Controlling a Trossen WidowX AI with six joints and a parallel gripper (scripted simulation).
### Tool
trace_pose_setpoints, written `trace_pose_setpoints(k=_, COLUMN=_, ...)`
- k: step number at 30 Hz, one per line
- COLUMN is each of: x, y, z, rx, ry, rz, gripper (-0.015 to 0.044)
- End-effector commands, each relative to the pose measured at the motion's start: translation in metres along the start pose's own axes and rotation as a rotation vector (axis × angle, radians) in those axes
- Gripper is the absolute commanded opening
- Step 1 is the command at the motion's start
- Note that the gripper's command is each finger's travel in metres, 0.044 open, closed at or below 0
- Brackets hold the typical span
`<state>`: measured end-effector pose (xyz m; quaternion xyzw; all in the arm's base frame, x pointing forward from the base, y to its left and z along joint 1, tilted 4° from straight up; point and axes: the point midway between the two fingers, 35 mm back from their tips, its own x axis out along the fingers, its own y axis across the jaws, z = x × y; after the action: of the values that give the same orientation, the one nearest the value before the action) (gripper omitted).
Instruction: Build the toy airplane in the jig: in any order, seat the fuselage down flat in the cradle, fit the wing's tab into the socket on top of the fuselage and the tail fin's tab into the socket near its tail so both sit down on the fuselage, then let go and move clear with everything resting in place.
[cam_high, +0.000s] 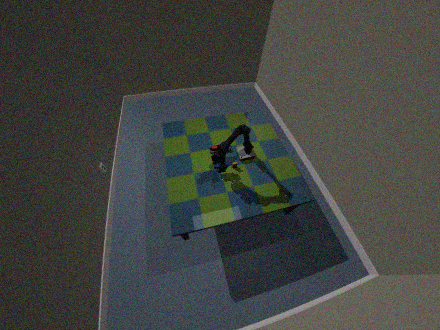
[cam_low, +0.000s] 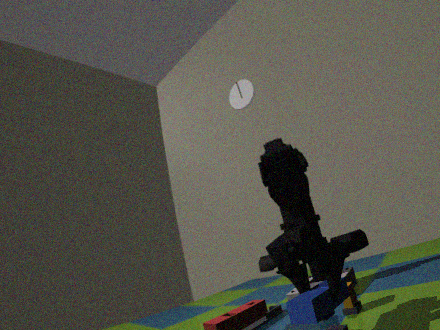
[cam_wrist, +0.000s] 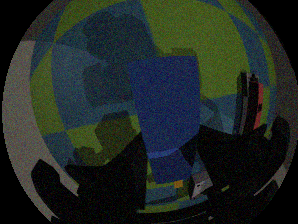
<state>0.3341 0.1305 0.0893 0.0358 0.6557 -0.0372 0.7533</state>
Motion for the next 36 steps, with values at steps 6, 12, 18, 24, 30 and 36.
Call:
trace_pose_setpoints(k=6, x=-0.029, y=-0.002, z=0.000, rx=0.008, ry=0.017, rz=-0.003, gripper=0.0000)
trace_pose_setpoints(k=12, x=-0.048, y=-0.004, z=-0.001, rx=0.012, ry=0.027, rz=-0.007, gripper=0.0000)
trace_pose_setpoints(k=18, x=-0.067, y=-0.007, z=-0.004, rx=0.015, ry=0.038, rz=-0.011, gripper=0.0000)
trace_pose_setpoints(k=24, x=-0.080, y=-0.009, z=-0.007, rx=0.017, ry=0.046, rz=-0.015, gripper=0.0000)
trace_pose_setpoints(k=30, x=-0.078, y=-0.020, z=-0.003, rx=0.081, ry=0.046, rz=-0.017, gripper=0.0000)
trace_pose_setpoints(k=36, x=-0.074, y=-0.038, z=0.003, rx=0.191, ry=0.046, rz=-0.021, gripper=0.0000)
